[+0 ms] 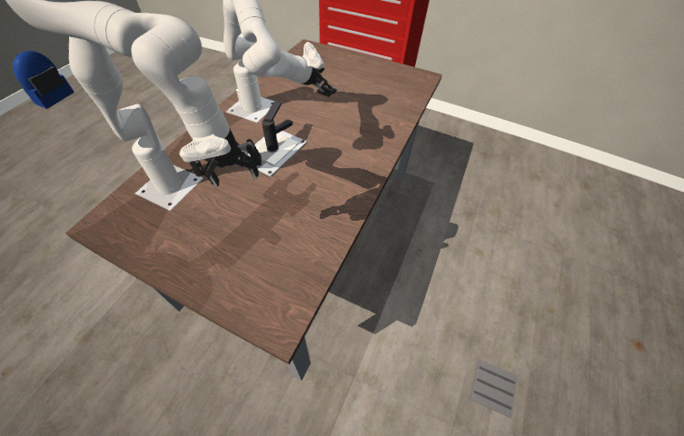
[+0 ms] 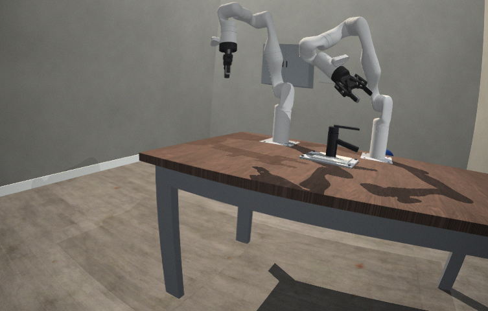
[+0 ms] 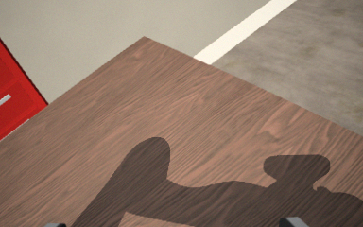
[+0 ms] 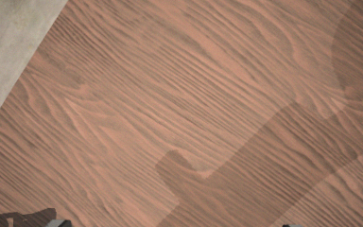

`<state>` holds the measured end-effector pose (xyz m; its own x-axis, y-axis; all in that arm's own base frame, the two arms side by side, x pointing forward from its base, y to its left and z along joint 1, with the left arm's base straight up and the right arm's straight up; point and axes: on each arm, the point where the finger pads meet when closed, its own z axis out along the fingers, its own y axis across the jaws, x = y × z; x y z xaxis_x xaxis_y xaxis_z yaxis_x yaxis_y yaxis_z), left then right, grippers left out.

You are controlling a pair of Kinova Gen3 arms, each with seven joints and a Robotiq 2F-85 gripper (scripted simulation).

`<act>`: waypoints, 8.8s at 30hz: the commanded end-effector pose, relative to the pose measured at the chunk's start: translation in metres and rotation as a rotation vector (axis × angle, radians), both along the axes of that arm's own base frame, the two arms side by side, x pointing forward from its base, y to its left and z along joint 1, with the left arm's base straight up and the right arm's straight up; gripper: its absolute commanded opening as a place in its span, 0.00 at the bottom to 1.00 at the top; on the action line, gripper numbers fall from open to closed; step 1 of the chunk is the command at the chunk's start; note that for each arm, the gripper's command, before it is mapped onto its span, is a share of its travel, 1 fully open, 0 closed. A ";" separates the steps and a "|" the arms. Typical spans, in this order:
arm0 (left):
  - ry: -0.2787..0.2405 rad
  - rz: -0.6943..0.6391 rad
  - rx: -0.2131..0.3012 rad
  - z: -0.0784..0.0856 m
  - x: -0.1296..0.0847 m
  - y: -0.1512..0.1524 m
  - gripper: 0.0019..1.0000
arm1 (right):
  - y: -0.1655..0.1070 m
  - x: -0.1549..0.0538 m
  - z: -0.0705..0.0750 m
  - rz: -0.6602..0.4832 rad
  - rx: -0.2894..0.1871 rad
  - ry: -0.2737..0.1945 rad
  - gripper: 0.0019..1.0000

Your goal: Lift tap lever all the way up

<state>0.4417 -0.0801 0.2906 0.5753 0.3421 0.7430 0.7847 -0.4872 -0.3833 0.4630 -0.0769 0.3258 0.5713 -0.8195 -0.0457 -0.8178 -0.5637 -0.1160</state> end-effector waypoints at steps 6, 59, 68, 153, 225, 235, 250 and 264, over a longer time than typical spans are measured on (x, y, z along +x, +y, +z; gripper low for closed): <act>-0.058 0.242 -0.088 -0.013 -0.001 0.069 1.00 | 0.000 0.000 0.001 0.000 0.000 -0.002 1.00; -0.479 1.393 -0.321 -0.068 -0.097 0.305 1.00 | 0.000 0.000 0.001 0.000 0.000 -0.002 1.00; -0.578 1.596 -0.332 -0.074 -0.122 0.336 1.00 | 0.000 0.000 0.001 0.000 0.000 -0.002 1.00; -1.826 3.236 0.133 -0.092 -0.424 0.526 1.00 | 0.000 0.000 0.001 0.000 0.000 -0.002 1.00; -1.901 3.289 0.187 -0.091 -0.442 0.530 1.00 | 0.322 -0.063 -0.062 1.589 -0.094 0.000 1.00; -1.901 3.289 0.187 -0.091 -0.442 0.530 1.00 | 0.395 -0.112 -0.071 1.999 -0.109 -0.033 1.00; -1.901 3.289 0.187 -0.091 -0.442 0.530 1.00 | 0.480 -0.203 -0.082 2.563 -0.115 -0.097 1.00; -1.901 3.289 0.187 -0.091 -0.442 0.530 1.00 | 0.508 -0.247 -0.085 2.796 -0.117 -0.136 1.00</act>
<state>0.0012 0.4498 0.2014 -0.0187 -0.9998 0.0025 -0.9998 0.0187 0.0031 0.2229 0.4287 0.2424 -0.2295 0.9732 0.0116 0.9733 0.2295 -0.0010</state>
